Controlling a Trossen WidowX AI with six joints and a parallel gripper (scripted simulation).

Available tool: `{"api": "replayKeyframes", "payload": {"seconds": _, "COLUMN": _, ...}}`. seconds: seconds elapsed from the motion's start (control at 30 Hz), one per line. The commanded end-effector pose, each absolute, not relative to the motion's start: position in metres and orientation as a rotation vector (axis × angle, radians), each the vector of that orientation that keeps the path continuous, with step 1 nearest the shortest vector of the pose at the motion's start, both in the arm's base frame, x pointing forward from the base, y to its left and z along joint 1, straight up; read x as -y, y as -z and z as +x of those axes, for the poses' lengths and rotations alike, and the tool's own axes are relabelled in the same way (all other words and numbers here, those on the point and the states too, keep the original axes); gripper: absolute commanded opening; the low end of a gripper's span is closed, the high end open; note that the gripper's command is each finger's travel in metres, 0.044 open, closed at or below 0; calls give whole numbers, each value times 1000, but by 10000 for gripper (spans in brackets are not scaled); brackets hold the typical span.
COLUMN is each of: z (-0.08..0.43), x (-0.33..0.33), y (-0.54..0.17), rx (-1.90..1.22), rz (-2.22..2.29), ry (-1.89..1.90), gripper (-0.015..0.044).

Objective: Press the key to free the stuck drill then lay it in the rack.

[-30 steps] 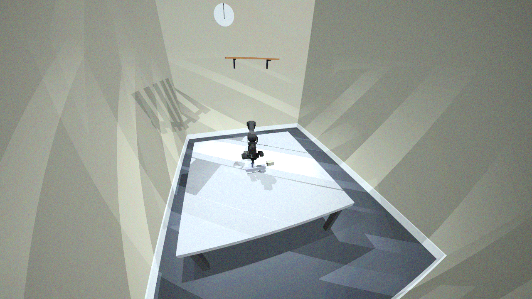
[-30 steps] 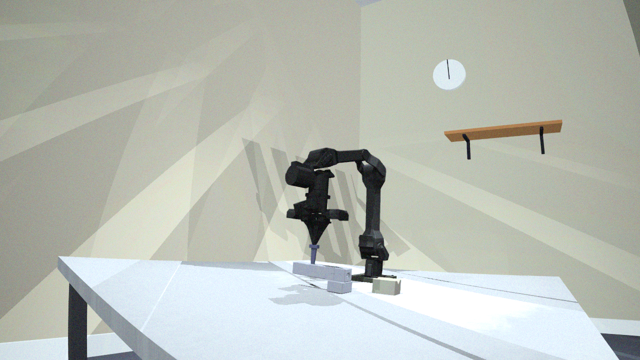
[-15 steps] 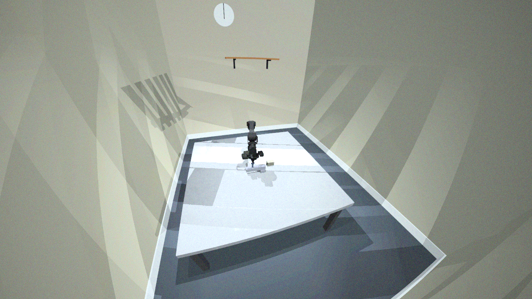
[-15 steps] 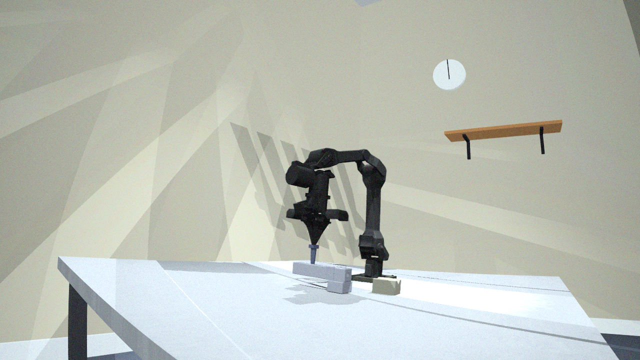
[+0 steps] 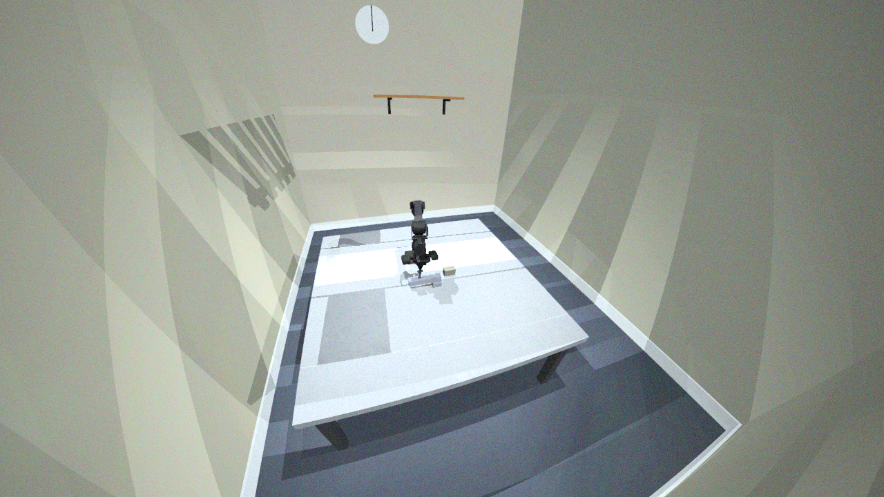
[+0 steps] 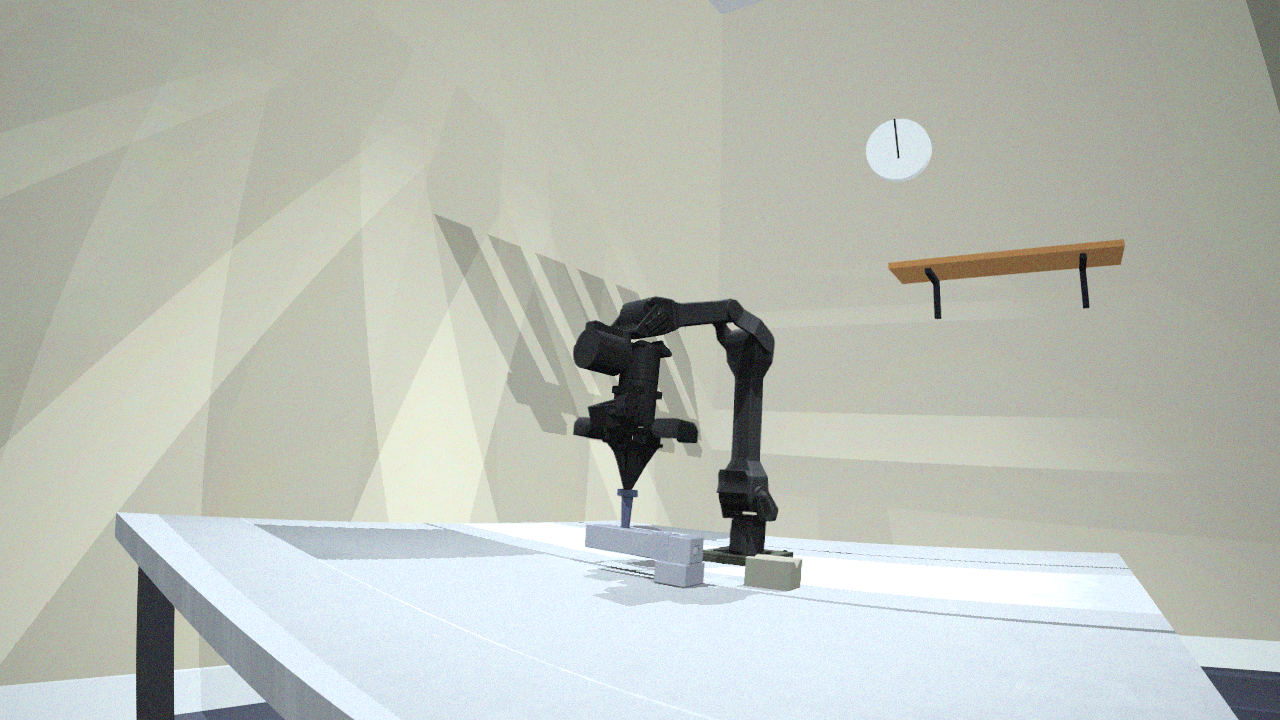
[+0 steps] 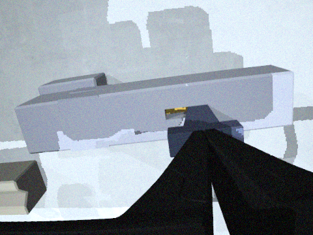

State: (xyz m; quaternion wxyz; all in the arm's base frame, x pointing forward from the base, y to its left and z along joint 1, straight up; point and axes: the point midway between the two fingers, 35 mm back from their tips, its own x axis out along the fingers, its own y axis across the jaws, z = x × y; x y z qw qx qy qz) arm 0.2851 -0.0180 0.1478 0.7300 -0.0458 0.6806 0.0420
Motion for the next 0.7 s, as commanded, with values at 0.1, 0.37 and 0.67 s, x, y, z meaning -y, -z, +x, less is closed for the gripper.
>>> {"api": "replayKeyframes", "payload": {"seconds": 0.1, "z": 279, "x": 20, "y": -133, "rx": -1545, "rz": -97, "ry": -90, "gripper": 0}}
{"api": "replayKeyframes", "payload": {"seconds": 0.37, "z": 278, "x": 20, "y": -130, "rx": -1545, "rz": -97, "ry": -90, "gripper": 0}}
{"api": "replayKeyframes", "payload": {"seconds": 0.67, "z": 278, "x": 21, "y": -127, "rx": -1545, "rz": -97, "ry": -90, "gripper": 0}}
